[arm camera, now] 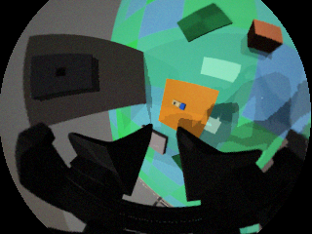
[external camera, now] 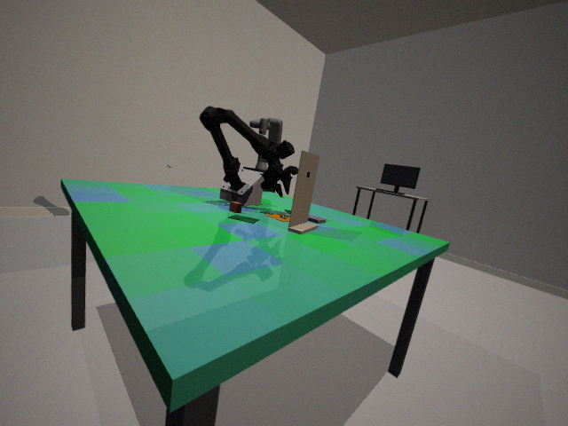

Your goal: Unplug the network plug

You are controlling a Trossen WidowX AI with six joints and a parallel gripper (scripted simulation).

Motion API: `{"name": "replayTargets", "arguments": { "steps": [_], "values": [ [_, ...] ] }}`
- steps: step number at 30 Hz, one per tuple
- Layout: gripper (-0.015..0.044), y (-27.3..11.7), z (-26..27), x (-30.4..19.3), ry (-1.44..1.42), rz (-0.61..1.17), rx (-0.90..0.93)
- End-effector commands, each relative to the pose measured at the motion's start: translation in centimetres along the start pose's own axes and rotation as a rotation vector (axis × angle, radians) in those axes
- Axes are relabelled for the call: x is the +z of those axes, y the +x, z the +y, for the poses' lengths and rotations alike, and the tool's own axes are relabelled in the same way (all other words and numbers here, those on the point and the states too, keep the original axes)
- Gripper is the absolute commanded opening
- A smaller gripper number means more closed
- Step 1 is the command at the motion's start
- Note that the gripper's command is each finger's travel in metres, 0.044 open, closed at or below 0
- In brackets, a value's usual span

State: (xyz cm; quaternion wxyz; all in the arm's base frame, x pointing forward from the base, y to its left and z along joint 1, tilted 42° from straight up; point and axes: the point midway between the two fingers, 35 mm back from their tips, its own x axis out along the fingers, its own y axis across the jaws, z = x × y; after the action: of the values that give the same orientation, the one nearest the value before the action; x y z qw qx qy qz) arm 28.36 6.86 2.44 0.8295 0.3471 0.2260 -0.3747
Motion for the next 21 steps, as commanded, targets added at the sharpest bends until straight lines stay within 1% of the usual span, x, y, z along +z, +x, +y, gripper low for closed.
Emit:
{"name": "replayTargets", "arguments": {
  "steps": [1,16,17,21],
  "values": [
    [0.0156,-0.7,0.8,0.2,0.015,-0.004,0.015],
    [0.0156,-2.7,1.6,0.5,0.013,-0.007,0.019],
    [0.0156,-2.1,1.0,0.2,-0.002,-0.004,0.003],
    [0.0156,-2.8,1.7,0.1,0.0,-0.002,0.003]
  ]
}}
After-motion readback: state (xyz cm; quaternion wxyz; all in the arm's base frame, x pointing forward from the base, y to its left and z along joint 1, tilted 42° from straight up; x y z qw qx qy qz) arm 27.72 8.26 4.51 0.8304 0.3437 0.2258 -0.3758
